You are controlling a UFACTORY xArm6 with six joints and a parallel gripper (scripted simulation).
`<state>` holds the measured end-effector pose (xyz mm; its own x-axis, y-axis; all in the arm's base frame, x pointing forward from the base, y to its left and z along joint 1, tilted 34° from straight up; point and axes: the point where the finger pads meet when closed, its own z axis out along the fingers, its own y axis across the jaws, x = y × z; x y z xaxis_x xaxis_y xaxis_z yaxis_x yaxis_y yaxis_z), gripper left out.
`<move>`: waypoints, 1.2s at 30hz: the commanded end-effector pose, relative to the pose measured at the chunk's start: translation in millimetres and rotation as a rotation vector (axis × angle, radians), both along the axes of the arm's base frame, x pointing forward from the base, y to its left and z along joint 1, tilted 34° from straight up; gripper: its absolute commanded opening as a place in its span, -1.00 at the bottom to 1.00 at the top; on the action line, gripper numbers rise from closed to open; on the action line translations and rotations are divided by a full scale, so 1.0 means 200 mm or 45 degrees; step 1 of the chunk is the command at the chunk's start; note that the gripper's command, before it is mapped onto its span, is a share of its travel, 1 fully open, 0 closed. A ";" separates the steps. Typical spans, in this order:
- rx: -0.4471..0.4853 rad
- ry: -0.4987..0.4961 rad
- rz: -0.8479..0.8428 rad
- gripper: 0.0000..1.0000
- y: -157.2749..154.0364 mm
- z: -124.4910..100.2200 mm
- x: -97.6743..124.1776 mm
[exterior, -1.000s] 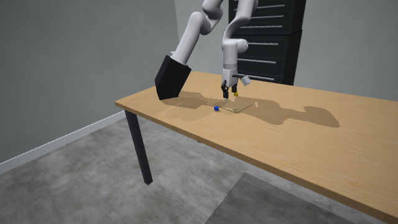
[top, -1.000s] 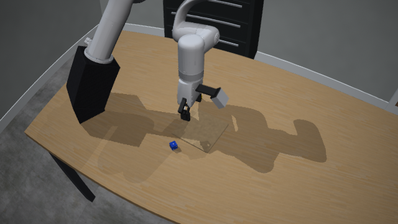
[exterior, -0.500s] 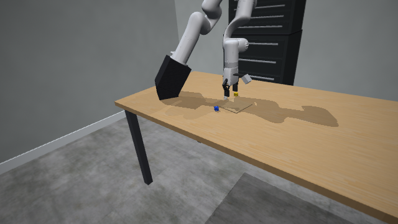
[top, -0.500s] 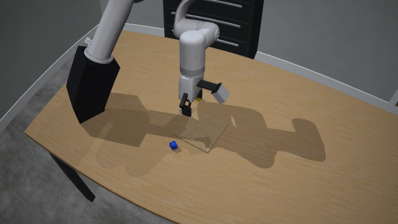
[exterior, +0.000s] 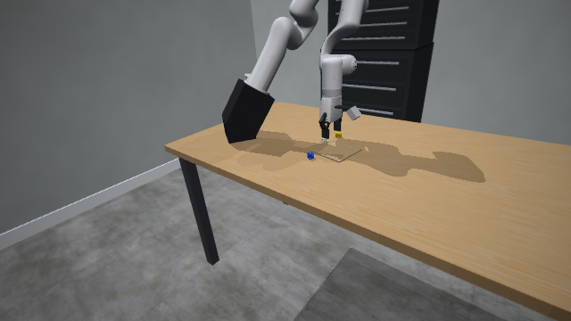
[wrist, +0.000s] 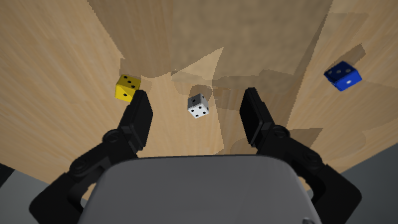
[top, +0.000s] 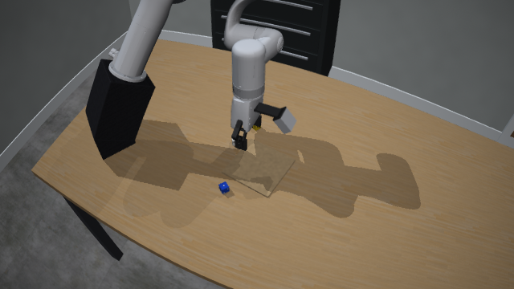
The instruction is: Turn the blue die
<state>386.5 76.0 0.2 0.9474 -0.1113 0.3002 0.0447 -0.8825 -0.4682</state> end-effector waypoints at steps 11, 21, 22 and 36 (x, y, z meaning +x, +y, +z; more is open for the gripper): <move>0.000 -0.002 -0.001 1.00 0.00 0.00 0.00; 0.000 -0.002 -0.001 1.00 0.03 0.03 0.02; 0.000 -0.002 -0.001 1.00 0.05 0.04 0.02; 0.000 -0.002 -0.001 1.00 0.31 0.22 0.12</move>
